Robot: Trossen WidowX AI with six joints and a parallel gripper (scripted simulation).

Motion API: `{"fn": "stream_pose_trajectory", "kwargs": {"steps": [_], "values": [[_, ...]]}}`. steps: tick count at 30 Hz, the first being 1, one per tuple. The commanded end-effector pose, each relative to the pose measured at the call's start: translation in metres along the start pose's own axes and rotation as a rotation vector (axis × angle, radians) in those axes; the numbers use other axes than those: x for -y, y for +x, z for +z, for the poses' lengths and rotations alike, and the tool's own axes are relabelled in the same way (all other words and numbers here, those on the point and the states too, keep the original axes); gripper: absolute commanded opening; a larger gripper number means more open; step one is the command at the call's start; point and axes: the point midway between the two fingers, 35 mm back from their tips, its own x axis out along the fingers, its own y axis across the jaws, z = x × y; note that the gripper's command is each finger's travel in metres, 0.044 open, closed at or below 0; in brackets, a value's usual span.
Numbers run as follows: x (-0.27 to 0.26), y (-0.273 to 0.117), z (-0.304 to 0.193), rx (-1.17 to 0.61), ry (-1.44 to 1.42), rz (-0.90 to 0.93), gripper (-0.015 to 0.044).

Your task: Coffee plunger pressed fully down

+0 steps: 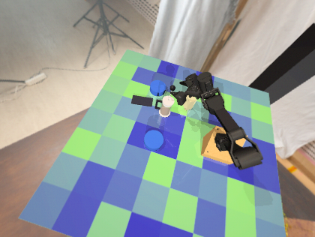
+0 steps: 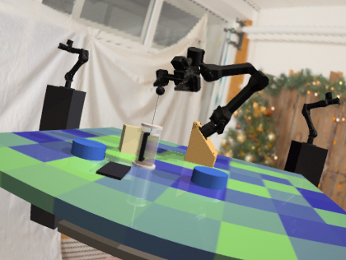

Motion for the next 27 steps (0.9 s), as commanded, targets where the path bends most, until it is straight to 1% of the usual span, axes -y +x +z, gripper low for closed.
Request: {"fn": "stream_pose_trajectory", "kwargs": {"steps": [1, 13, 24, 27], "values": [[0.001, 0.008, -0.002, -0.005, 0.009, -0.002, 0.0440], [0.001, 0.024, -0.003, -0.003, 0.009, 0.000, 0.0440], [0.001, 0.024, -0.003, -0.003, 0.009, 0.000, 0.0151], [0.001, 0.024, -0.003, -0.003, 0.009, 0.000, 0.0131]]}}
